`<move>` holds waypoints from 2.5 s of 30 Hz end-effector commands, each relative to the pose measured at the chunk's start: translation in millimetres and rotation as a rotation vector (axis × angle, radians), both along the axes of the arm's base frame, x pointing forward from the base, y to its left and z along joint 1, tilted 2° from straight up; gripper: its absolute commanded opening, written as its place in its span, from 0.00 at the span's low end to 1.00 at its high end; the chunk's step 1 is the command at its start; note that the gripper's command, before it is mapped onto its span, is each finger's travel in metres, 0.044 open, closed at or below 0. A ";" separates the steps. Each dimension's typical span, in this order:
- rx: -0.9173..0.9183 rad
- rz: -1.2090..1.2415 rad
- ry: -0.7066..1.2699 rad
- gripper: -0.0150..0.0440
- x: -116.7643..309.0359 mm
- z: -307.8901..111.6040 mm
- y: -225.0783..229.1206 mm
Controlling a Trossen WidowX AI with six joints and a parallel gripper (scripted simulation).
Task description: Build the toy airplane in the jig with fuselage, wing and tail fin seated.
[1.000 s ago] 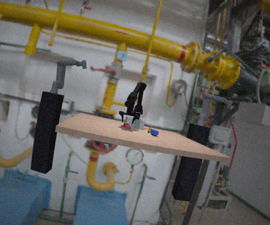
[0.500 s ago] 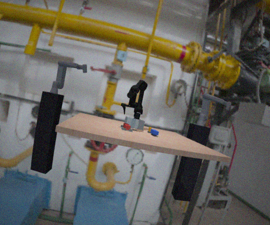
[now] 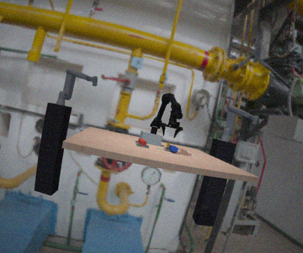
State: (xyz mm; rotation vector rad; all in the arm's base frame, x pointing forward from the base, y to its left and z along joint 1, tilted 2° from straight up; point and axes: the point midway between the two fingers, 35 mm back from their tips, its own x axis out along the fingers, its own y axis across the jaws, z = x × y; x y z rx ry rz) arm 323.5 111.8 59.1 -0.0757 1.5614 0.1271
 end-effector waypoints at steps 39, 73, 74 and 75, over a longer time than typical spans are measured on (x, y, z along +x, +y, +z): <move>0.012 -0.004 0.003 1.00 -14.9 -79.8 64.8; 0.043 -0.018 -0.039 0.25 -6.0 -80.4 71.5; 0.047 -0.020 -0.046 0.25 -4.5 -78.0 72.4; 0.049 -0.020 -0.048 0.25 -3.9 -76.1 72.8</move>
